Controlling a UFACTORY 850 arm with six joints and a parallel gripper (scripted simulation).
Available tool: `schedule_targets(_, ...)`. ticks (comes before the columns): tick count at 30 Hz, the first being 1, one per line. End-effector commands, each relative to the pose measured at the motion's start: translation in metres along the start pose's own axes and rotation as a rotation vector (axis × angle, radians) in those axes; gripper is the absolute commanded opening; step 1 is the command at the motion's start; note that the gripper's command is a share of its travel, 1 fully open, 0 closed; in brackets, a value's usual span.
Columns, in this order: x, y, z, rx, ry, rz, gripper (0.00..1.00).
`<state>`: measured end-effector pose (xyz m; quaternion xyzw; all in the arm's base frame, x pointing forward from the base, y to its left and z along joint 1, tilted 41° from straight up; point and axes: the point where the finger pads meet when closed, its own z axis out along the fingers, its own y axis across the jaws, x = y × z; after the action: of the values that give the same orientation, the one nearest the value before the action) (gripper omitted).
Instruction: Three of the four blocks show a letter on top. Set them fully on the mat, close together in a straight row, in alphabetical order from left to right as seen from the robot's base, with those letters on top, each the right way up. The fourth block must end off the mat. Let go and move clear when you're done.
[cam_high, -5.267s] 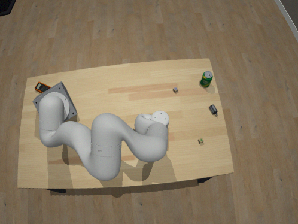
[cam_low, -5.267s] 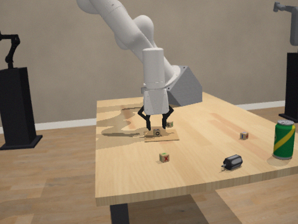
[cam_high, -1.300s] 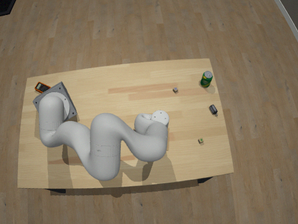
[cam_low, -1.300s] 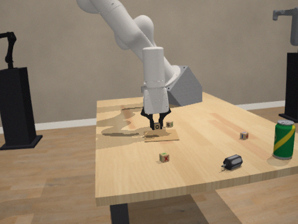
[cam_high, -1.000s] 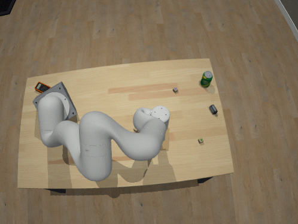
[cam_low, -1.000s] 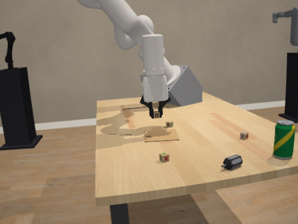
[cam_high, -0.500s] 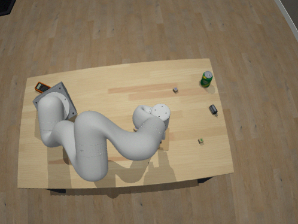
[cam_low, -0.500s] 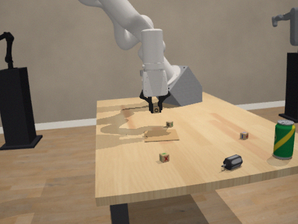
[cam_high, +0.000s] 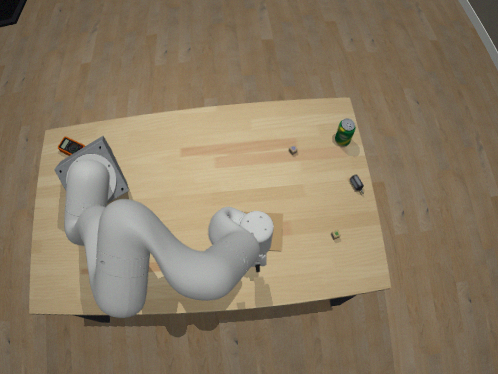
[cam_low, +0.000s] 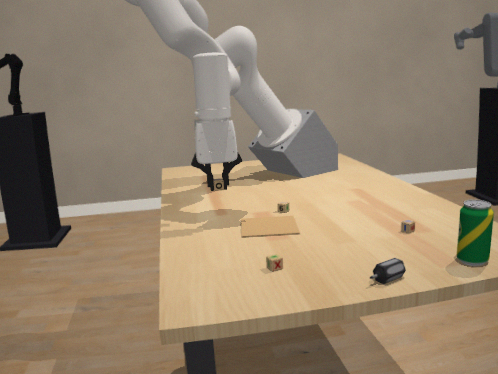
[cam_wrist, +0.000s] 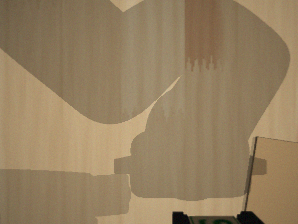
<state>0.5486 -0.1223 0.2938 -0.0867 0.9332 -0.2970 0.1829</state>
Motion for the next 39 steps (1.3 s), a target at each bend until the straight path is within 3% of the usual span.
schedule_targets(1,0.000,-0.001,-0.001,0.000,-0.001,0.001,0.23)
schedule_targets(8,0.000,-0.001,0.001,0.000,-0.001,0.000,0.23)
schedule_targets(16,0.000,-0.001,0.013,0.000,0.000,0.000,0.23)
schedule_targets(31,-0.001,-0.001,0.079,0.000,0.000,0.000,0.23)
schedule_targets(39,-0.001,-0.001,0.093,0.000,0.000,0.000,0.23)
